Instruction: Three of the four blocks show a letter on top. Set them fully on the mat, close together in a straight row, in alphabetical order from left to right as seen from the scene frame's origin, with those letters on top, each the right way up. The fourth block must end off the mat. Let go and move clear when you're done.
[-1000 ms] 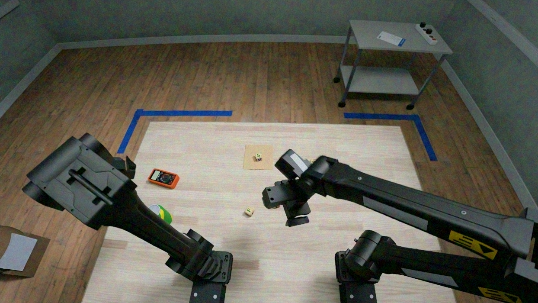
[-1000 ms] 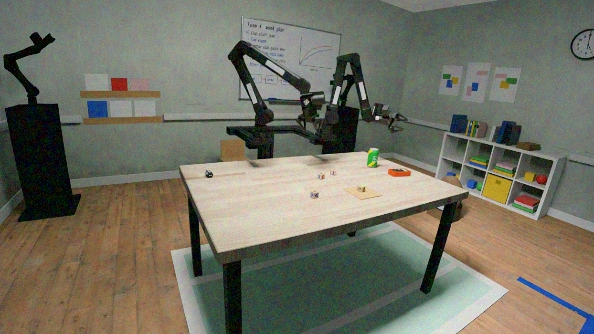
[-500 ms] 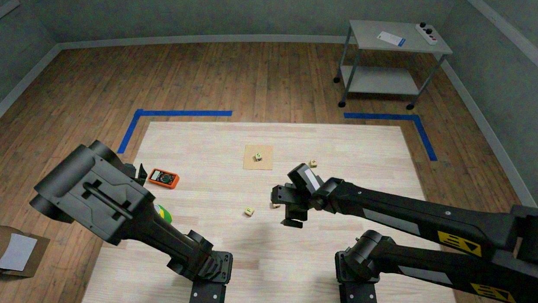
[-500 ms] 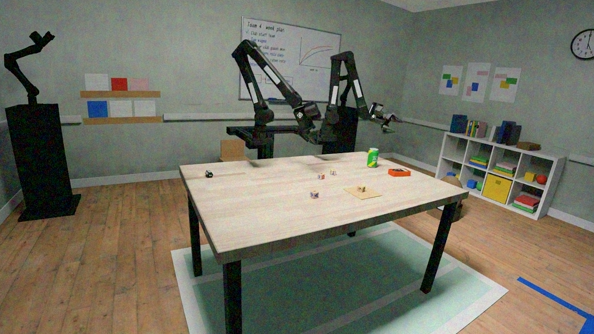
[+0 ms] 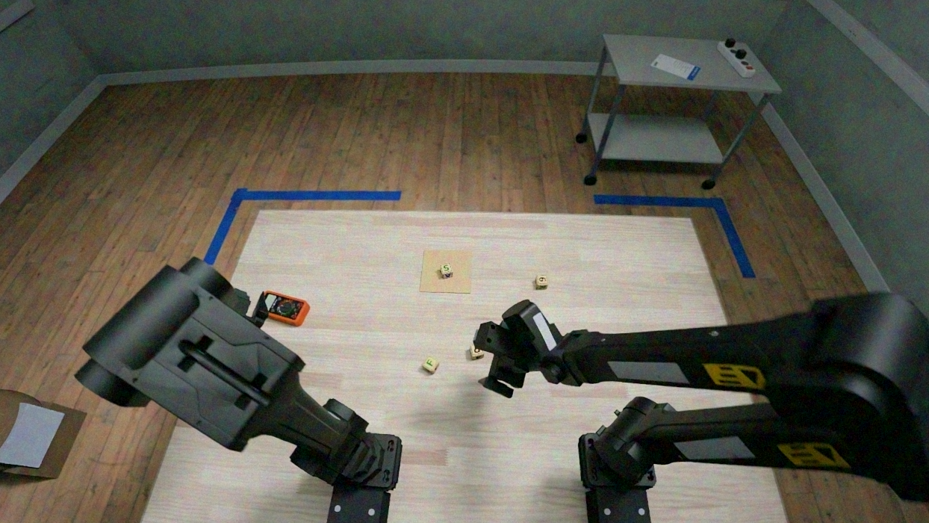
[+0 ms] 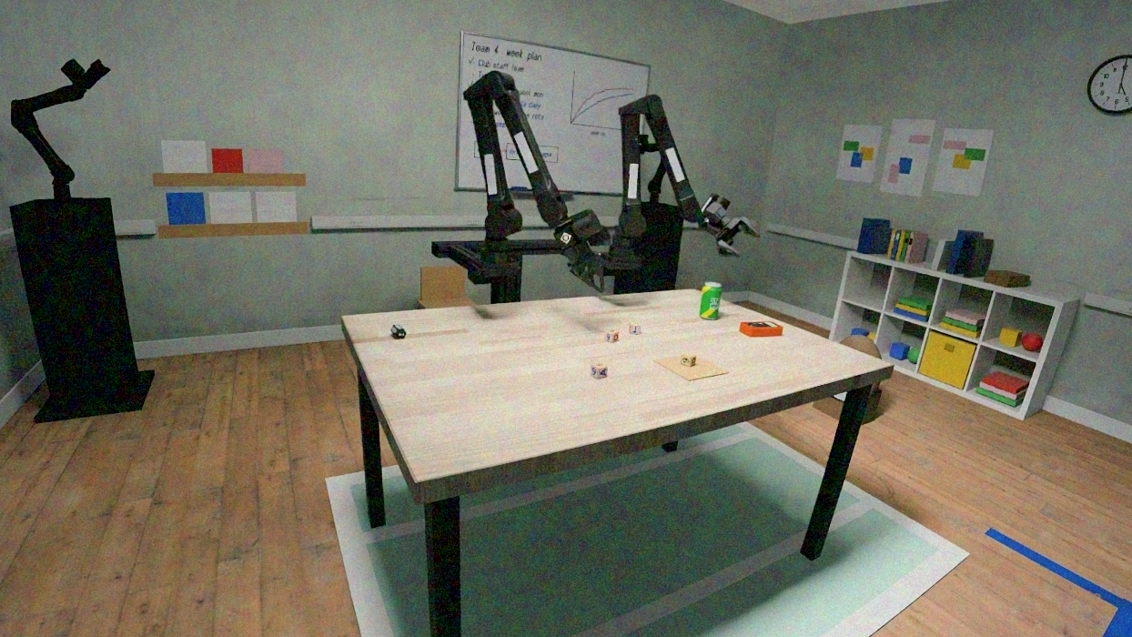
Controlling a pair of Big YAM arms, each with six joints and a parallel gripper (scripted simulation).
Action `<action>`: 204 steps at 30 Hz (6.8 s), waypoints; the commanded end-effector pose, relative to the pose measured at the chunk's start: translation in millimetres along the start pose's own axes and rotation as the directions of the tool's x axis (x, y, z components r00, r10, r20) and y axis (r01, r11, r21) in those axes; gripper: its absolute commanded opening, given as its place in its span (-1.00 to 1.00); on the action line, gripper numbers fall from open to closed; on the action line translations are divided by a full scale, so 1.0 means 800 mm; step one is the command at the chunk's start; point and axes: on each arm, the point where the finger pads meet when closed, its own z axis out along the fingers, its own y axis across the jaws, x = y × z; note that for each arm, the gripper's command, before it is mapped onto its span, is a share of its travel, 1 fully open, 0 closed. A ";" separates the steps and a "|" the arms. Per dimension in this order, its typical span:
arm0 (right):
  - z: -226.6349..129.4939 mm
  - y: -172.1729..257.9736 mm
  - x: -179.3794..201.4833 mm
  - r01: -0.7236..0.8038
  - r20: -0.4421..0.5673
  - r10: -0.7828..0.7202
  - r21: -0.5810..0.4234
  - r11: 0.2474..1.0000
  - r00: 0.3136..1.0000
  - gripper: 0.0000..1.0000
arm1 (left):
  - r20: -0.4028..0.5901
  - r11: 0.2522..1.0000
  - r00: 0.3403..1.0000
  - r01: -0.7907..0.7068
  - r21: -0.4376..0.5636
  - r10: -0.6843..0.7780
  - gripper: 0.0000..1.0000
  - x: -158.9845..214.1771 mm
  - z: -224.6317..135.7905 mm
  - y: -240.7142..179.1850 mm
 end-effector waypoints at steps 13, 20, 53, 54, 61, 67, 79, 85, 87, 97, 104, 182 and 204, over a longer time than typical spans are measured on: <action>0.051 -0.024 0.007 -0.222 0.143 0.203 0.128 0.967 0.969 1.00 | 0.040 0.976 0.989 -0.149 0.161 0.144 1.00 -0.026 -0.004 -0.023; 0.076 -0.040 0.013 -0.325 0.209 0.286 0.179 0.929 0.935 1.00 | 0.064 0.954 0.983 -0.182 0.237 0.172 1.00 -0.034 -0.008 -0.046; 0.058 -0.226 0.096 -0.659 0.430 0.504 0.404 0.635 0.749 1.00 | 0.199 0.683 0.961 -0.278 0.676 0.194 1.00 -0.083 -0.038 -0.215; 0.055 -0.240 0.102 -0.675 0.442 0.513 0.414 0.611 0.736 1.00 | 0.202 0.665 0.960 -0.279 0.693 0.192 1.00 -0.085 -0.035 -0.218; 0.036 -0.320 0.136 -0.748 0.508 0.549 0.472 0.467 0.664 1.00 | 0.237 0.515 0.951 -0.308 0.800 0.201 1.00 -0.105 -0.040 -0.264; 0.035 -0.339 0.152 -0.762 0.515 0.565 0.488 0.425 0.645 1.00 | 0.280 0.405 0.935 -0.347 0.846 0.217 1.00 -0.117 -0.045 -0.297; 0.033 -0.346 0.156 -0.757 0.513 0.560 0.501 0.420 0.650 1.00 | 0.436 0.088 0.871 -0.464 0.881 0.224 1.00 -0.149 -0.061 -0.387; 0.032 -0.346 0.155 -0.757 0.516 0.557 0.501 0.420 0.650 1.00 | 0.456 -0.021 0.861 -0.464 0.886 0.226 1.00 -0.157 -0.065 -0.412; 0.034 -0.343 0.149 -0.754 0.516 0.552 0.496 0.431 0.655 1.00 | 0.473 -0.070 0.853 -0.470 0.880 0.223 1.00 -0.161 -0.067 -0.425; 0.034 -0.343 0.149 -0.754 0.516 0.552 0.496 0.431 0.655 1.00 | 0.524 -0.201 0.827 -0.489 0.849 0.203 1.00 -0.173 -0.074 -0.460; 0.034 -0.345 0.143 -0.742 0.519 0.531 0.493 0.454 0.670 1.00 | 0.433 -0.128 0.875 -0.414 0.901 0.215 1.00 -0.167 -0.065 -0.462; 0.052 -0.292 0.050 -0.608 0.578 0.429 0.153 0.779 0.694 1.00 | -0.293 0.700 0.838 0.546 0.461 -0.460 1.00 -0.211 0.203 -0.519; 0.021 -0.304 0.028 -0.485 0.604 0.310 0.146 0.862 0.734 1.00 | -0.327 0.790 0.919 0.364 0.493 -0.219 0.09 -0.213 0.240 -0.506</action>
